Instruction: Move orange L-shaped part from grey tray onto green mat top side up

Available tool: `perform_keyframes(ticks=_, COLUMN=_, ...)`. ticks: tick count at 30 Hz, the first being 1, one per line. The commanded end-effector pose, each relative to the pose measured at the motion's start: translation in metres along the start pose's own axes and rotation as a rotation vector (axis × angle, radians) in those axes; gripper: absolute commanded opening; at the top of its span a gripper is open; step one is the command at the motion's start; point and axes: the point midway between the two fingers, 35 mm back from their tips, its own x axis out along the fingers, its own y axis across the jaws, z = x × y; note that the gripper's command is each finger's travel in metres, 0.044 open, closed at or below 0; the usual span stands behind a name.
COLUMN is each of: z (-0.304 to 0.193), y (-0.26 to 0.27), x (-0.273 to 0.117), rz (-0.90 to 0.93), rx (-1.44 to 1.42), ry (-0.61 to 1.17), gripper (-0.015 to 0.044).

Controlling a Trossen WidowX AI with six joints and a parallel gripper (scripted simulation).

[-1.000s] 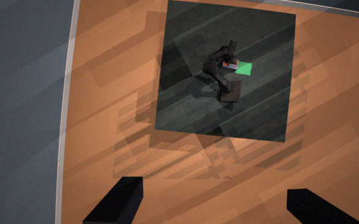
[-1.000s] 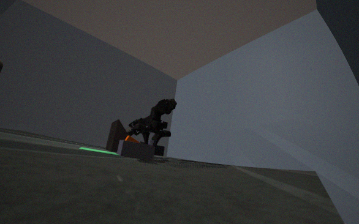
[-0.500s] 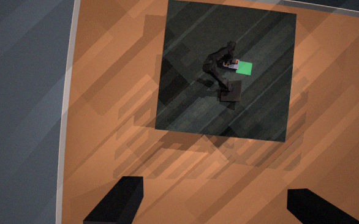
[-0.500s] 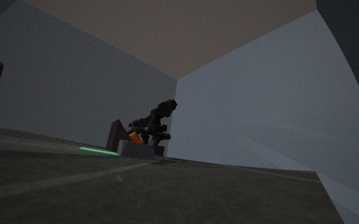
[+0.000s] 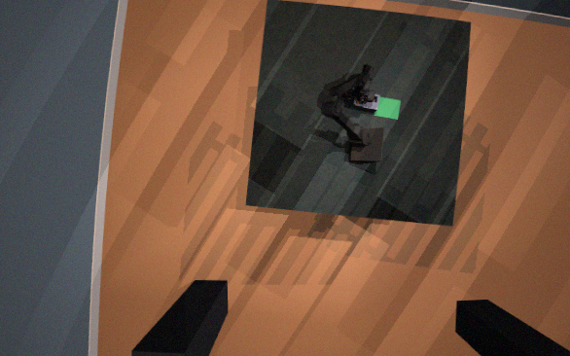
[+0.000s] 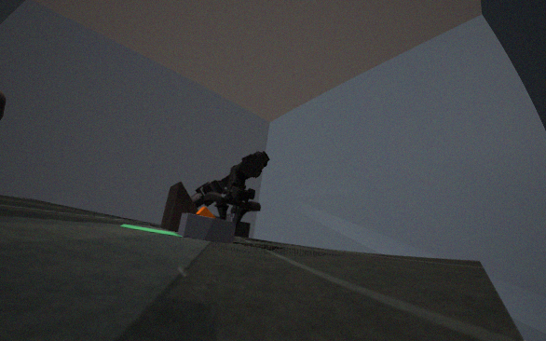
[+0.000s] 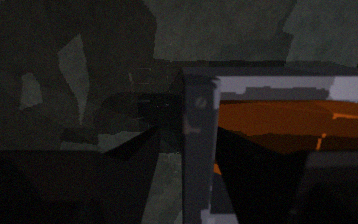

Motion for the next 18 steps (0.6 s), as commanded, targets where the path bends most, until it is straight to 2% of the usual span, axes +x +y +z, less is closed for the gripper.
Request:
perform_keyframes(ticks=1, z=0.000, y=0.005, x=-0.006, rz=-0.006, rx=-0.003, ry=-0.002, gripper=0.0180)
perform_keyframes(ticks=5, z=0.003, y=0.002, x=-0.021, rz=-0.011, rx=-0.002, ry=-0.004, gripper=0.0180)
perform_keyframes(ticks=12, z=0.001, y=-0.007, x=-0.101, rz=-0.011, rx=-0.002, ry=-0.002, gripper=0.0180)
perform_keyframes(ticks=18, z=0.003, y=-0.008, x=-0.101, rz=-0.012, rx=0.003, ry=-0.017, gripper=0.0180)
